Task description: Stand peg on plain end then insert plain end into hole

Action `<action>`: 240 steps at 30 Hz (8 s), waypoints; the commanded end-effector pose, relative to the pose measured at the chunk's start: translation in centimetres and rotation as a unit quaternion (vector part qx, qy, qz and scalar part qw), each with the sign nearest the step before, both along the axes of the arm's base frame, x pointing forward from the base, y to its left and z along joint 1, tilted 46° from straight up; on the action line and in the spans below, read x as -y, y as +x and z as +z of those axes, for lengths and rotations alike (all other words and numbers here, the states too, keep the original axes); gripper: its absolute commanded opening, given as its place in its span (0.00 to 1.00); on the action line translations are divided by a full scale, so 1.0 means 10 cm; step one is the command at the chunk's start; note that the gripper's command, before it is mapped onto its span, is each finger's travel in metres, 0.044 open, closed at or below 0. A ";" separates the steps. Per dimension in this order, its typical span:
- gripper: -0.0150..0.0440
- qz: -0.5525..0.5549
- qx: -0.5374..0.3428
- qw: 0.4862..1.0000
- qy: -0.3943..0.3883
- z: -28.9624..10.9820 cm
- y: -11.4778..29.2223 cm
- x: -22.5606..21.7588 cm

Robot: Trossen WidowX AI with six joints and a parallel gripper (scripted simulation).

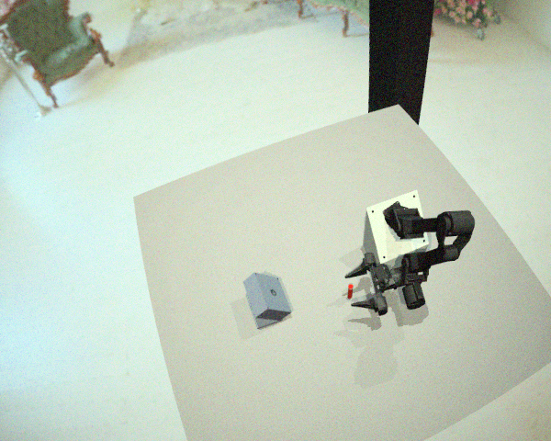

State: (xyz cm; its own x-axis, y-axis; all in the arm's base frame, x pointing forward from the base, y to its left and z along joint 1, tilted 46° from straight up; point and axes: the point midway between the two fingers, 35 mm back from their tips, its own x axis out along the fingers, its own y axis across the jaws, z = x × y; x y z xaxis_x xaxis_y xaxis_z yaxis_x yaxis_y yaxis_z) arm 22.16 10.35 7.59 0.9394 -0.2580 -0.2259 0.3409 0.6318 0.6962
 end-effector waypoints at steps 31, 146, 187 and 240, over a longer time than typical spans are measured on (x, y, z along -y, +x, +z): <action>1.00 0.043 -0.057 0.996 -0.055 0.54 -0.29 0.88; 1.00 0.501 -0.385 0.755 0.176 -0.54 0.17 -0.09; 0.25 0.500 -0.387 0.756 0.170 -0.23 0.14 0.29; 0.25 0.418 -0.359 0.815 0.178 -0.35 0.30 0.75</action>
State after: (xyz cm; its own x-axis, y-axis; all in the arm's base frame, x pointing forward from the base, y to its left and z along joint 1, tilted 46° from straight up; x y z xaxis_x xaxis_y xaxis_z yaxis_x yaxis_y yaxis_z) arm 25.09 3.06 4.45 0.3358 0.6176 -0.7112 0.2788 0.6560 0.7014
